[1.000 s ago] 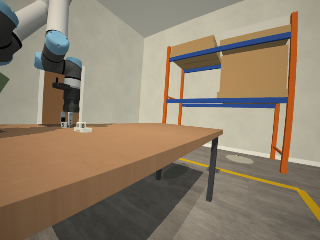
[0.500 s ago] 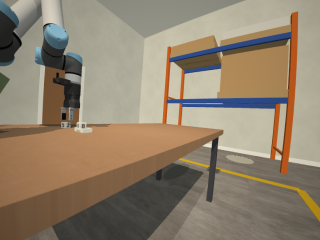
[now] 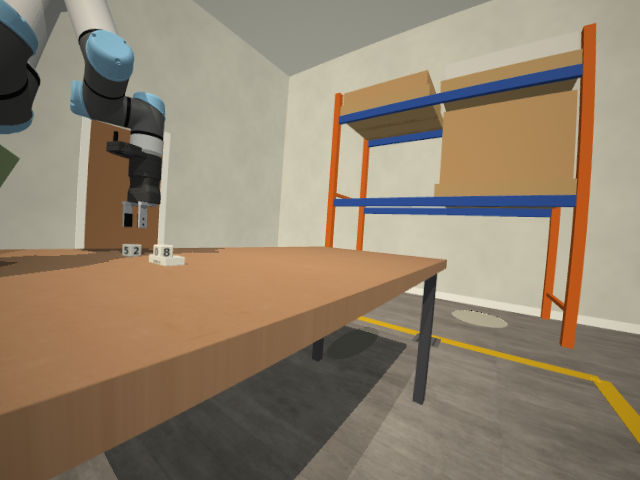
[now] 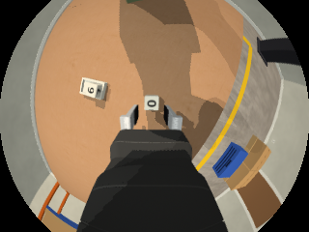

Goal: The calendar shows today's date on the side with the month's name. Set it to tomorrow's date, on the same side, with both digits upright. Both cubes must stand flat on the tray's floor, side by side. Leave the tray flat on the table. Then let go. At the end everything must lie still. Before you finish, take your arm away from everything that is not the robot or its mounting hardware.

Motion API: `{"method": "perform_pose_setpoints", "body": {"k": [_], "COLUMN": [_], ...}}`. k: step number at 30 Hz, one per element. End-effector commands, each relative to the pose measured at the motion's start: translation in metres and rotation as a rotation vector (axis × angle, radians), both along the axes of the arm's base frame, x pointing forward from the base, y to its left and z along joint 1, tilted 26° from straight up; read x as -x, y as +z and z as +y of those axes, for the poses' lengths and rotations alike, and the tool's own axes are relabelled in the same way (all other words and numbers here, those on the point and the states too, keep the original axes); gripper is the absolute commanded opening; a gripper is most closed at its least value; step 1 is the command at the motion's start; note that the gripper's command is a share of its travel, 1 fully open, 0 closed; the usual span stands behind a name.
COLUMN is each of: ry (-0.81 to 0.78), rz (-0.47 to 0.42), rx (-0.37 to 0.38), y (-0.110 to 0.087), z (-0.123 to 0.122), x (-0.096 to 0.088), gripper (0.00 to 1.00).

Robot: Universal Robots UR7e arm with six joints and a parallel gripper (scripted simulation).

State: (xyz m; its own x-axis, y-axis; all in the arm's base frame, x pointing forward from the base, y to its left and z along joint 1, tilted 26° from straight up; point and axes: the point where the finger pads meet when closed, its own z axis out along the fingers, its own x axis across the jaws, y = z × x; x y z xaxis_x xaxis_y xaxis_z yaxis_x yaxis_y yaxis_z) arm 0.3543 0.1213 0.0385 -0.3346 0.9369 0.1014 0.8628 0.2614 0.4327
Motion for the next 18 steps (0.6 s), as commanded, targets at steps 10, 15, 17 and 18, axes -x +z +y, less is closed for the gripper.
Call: {"method": "perform_pose_setpoints", "body": {"k": [10,15,17,18], "ry": [0.001,0.001,0.001,0.001], "rz": [0.007,0.007,0.007,0.007], "rx": [-0.003,-0.003,-0.003,-0.003], "y": [0.023,0.024,0.025,0.025], "z": [-0.007,-0.008,-0.008,-0.008], "x": [0.009,0.009,0.010,0.010], "gripper": [0.87,0.87,0.87,0.87]}}
